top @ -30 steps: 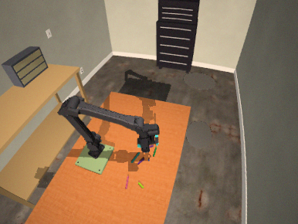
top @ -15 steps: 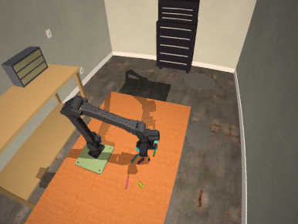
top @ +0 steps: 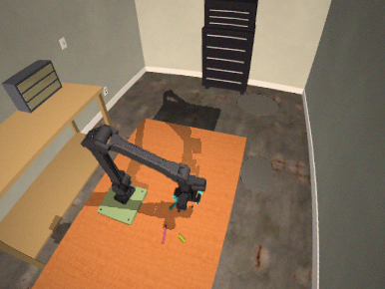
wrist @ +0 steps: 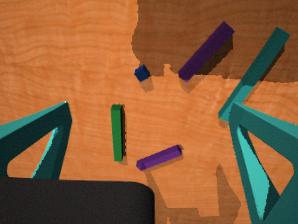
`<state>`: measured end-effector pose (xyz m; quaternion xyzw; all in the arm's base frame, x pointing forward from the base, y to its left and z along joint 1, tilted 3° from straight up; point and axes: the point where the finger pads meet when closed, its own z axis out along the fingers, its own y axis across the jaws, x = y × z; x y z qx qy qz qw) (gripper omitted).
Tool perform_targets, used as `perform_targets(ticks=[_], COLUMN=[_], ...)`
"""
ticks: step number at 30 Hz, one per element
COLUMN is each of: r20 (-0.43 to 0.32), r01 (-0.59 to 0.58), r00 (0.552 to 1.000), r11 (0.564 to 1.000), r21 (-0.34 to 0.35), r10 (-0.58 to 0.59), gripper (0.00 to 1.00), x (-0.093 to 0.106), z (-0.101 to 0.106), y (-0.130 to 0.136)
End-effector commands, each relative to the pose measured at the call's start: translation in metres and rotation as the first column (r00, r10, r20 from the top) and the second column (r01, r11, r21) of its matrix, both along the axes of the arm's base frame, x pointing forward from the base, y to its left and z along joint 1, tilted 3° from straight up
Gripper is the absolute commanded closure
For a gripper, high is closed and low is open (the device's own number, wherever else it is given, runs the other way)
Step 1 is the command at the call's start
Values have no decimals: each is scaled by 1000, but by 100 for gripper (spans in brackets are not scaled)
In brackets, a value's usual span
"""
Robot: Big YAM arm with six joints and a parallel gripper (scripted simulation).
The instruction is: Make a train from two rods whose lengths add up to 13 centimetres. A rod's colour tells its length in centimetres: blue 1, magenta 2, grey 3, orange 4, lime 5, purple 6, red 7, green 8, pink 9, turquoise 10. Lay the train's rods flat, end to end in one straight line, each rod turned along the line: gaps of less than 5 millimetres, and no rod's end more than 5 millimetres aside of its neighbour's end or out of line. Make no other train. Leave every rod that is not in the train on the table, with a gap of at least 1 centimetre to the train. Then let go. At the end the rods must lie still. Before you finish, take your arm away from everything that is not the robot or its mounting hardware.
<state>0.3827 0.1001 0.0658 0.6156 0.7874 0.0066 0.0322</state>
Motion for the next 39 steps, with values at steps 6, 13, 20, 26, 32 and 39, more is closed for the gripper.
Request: perform_targets(ticks=[6,13,20,26,32,39], r20=[-19,-43,-36,-36,-36,-36], r01=[90,104,100,100,100,100], r00=[996,994,994,994,994,994], r11=[996,994,995,995,995,995], r21=[-15,-23,-21,-21,-21,-21], r10=[-90,-105,-101,-101,-101,-101], gripper=[0,0,0,0,0,0], x=[3,3,4,4,4,4], z=[-2,-11,-9,-9,-9,-9], y=[-9,-15,-15,-15,-15,-15])
